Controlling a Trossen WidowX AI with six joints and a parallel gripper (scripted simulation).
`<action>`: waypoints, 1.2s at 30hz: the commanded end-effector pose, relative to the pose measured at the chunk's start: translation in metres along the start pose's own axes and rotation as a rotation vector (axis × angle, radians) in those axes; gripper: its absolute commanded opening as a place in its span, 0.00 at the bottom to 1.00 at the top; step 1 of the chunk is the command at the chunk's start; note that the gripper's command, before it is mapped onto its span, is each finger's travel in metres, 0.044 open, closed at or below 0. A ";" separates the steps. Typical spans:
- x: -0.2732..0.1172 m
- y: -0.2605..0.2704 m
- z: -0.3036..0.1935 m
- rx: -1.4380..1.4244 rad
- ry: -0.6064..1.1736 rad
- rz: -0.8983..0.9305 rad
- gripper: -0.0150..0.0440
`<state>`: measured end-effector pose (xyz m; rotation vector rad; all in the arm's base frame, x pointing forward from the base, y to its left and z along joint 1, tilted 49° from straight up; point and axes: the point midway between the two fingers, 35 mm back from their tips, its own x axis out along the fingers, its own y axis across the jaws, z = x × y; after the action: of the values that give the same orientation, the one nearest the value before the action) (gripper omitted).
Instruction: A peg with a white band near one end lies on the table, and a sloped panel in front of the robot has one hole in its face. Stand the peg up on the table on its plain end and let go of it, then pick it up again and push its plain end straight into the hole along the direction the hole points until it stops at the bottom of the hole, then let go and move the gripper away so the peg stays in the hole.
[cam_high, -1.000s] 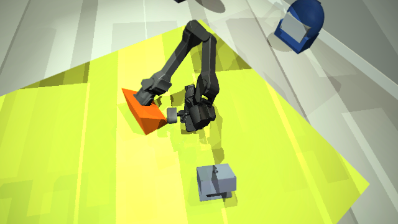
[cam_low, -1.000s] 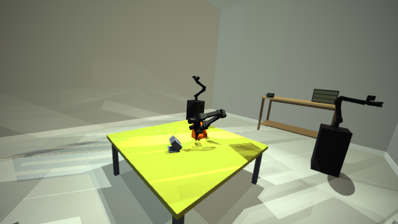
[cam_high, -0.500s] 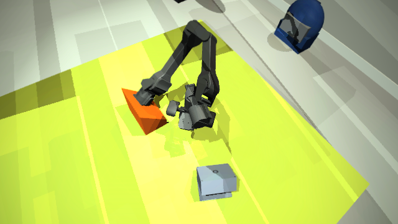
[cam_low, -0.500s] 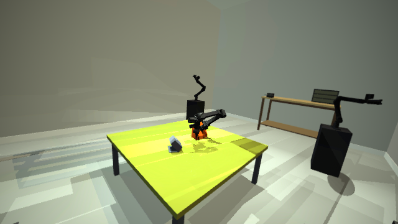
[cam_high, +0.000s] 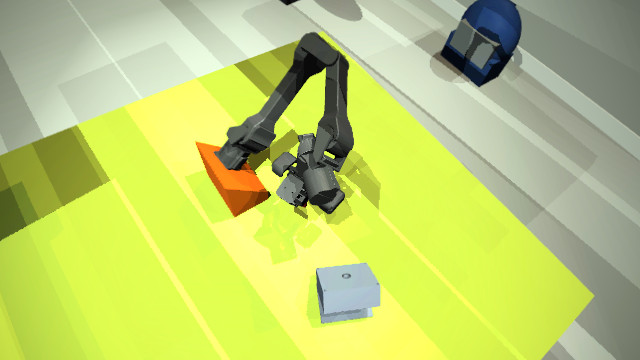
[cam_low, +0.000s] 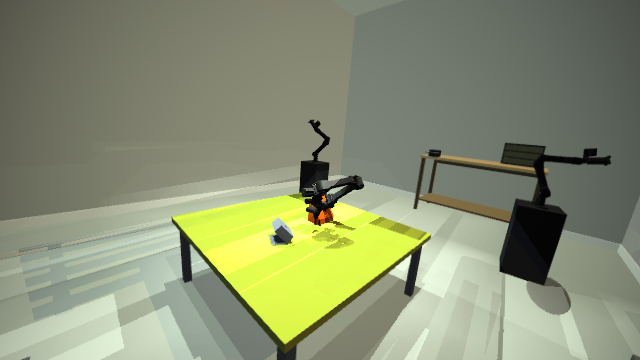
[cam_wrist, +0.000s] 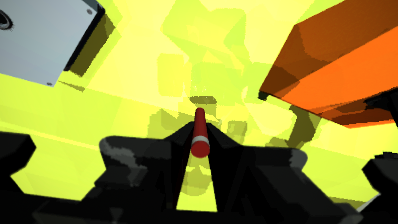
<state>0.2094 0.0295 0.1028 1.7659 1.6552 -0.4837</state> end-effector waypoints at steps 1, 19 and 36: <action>-0.002 0.000 0.001 0.097 -0.004 -0.001 0.25; -0.008 0.000 0.001 0.579 -0.002 0.000 0.25; -0.014 0.000 0.001 1.034 0.000 -0.001 0.25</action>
<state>0.2082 0.0199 0.1108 2.3933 1.5167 -1.4526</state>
